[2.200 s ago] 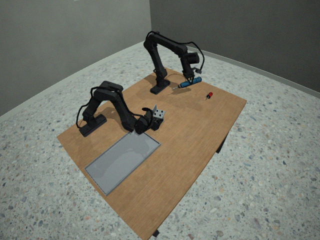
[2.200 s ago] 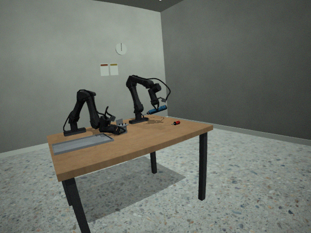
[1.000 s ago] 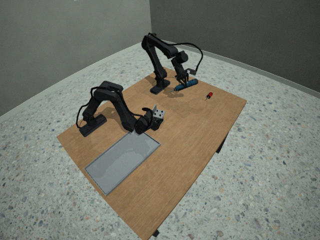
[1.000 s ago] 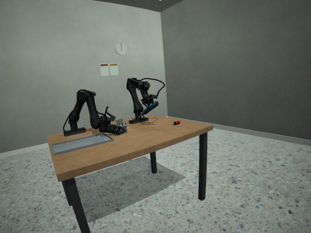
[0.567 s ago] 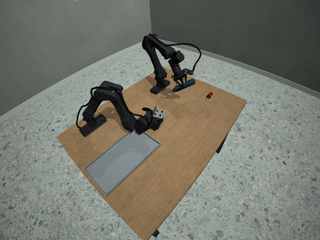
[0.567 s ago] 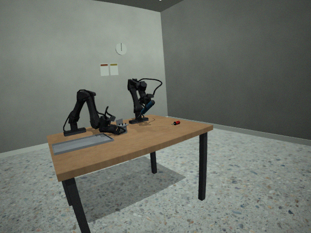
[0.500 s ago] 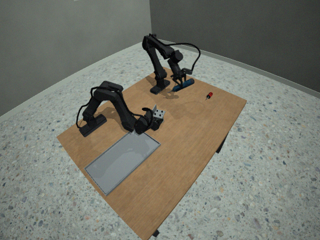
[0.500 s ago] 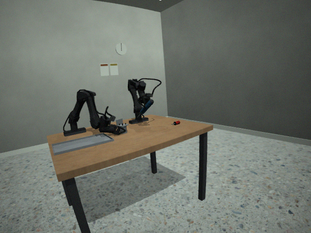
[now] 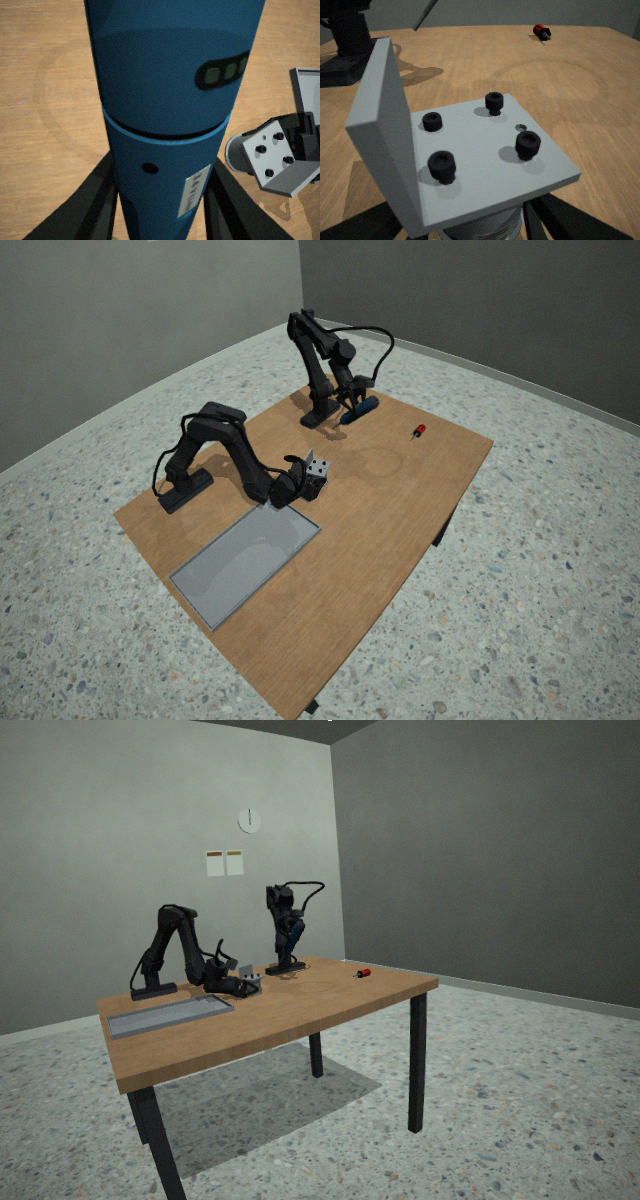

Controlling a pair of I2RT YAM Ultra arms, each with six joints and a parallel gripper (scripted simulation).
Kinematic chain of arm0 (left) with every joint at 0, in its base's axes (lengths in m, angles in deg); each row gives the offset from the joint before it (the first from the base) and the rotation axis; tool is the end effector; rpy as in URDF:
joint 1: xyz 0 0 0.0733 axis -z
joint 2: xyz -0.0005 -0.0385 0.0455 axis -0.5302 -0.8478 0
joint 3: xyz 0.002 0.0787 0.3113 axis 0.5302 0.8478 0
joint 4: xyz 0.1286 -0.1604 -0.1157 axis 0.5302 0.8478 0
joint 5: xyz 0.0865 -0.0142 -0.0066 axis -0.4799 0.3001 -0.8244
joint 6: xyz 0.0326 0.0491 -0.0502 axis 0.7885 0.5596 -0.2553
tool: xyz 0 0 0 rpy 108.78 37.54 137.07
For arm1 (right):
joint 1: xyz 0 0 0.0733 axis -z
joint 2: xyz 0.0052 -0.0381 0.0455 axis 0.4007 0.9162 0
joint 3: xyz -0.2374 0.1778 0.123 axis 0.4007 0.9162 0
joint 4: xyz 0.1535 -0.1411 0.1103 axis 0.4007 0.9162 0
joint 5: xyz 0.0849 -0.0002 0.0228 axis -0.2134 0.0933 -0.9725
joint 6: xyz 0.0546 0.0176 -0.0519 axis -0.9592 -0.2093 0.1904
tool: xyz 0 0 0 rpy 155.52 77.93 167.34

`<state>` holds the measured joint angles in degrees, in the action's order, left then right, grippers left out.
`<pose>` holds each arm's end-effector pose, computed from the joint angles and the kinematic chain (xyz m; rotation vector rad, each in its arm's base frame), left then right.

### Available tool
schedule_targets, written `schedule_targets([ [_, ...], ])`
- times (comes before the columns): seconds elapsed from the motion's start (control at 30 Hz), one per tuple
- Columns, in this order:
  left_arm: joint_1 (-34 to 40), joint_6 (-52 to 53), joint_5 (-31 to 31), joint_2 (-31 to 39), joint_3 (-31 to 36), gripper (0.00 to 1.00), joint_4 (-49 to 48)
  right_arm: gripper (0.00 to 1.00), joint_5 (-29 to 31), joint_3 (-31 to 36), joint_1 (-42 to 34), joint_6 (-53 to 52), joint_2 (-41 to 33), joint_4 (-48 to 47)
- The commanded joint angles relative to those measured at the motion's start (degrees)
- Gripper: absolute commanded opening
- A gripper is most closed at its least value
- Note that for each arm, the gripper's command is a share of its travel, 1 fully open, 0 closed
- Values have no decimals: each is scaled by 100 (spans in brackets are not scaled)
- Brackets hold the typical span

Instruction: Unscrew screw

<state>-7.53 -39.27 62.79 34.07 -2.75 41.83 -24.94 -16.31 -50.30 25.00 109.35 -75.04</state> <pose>0.1301 -0.0577 0.2911 0.0893 2.2900 -0.4004 0.3486 0.2403 0.0937 -1.4070 1.3971 1.0812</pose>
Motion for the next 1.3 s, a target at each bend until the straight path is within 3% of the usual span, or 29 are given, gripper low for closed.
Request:
schedule_targets([
  [0.0,241,242,0,395,50,42,-709,59,-42,12,73,-34,-190,-23],
  [0.3,485,438,-31,577,-40,42,-958,59,-42,12,73,-34,-190,-23],
  [0.43,799,601,23,763,319,42,-1221,59,-42,12,73,-34,-190,-23],
  [0.7,1384,935,-11,1146,517,42,-1591,59,-42,12,73,-34,-190,-23],
  [0.87,1350,963,-35,1181,352,42,-1631,59,-42,12,73,-34,-190,-23],
  [0.9,1456,1005,1,1183,598,42,-1740,59,-42,12,73,-34,-190,-23],
  [1.27,2238,1437,-27,1721,862,42,-2206,59,-42,12,73,-34,-190,-23],
])
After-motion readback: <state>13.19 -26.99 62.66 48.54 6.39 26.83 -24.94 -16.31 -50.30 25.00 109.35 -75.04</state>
